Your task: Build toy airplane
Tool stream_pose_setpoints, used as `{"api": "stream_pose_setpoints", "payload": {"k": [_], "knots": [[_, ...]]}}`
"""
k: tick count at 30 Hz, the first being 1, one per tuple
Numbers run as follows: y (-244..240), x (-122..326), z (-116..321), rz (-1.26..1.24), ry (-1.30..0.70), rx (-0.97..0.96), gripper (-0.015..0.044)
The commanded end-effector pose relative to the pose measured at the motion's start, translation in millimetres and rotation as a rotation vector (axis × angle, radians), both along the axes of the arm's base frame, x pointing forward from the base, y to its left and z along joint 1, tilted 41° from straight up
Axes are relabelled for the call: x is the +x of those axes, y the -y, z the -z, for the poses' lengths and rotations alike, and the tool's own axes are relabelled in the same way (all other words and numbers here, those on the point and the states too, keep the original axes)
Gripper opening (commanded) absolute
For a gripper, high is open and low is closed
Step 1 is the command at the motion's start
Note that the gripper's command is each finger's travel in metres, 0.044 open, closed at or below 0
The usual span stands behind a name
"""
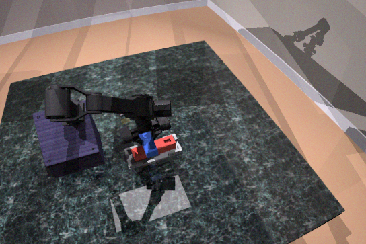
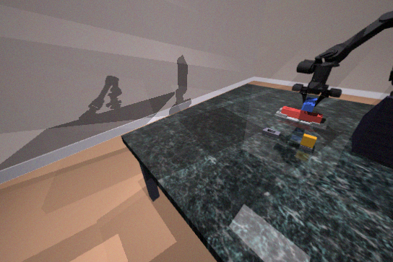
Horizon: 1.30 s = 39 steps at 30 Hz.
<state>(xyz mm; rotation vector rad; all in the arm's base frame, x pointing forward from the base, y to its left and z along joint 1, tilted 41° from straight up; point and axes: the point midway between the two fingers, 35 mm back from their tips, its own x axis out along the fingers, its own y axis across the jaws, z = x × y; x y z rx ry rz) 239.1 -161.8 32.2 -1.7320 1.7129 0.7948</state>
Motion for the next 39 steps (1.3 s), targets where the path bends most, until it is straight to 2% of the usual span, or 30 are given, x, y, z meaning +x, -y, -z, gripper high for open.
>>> {"api": "stream_pose_setpoints", "payload": {"k": [1, 18, 23, 28, 39], "knots": [[3.6, -2.5, 8.4, -0.003, -0.013, 0.006, 0.0195], [13.1, -3.6, 17.8, -0.003, -0.013, 0.005, 0.0195], [13.3, -2.5, 15.8, 0.0, -0.006, 0.002, 0.0161], [13.3, -2.5, 15.8, 0.0, -0.006, 0.002, 0.003], [13.3, -2.5, 15.8, 0.0, -0.006, 0.002, 0.0319]]}}
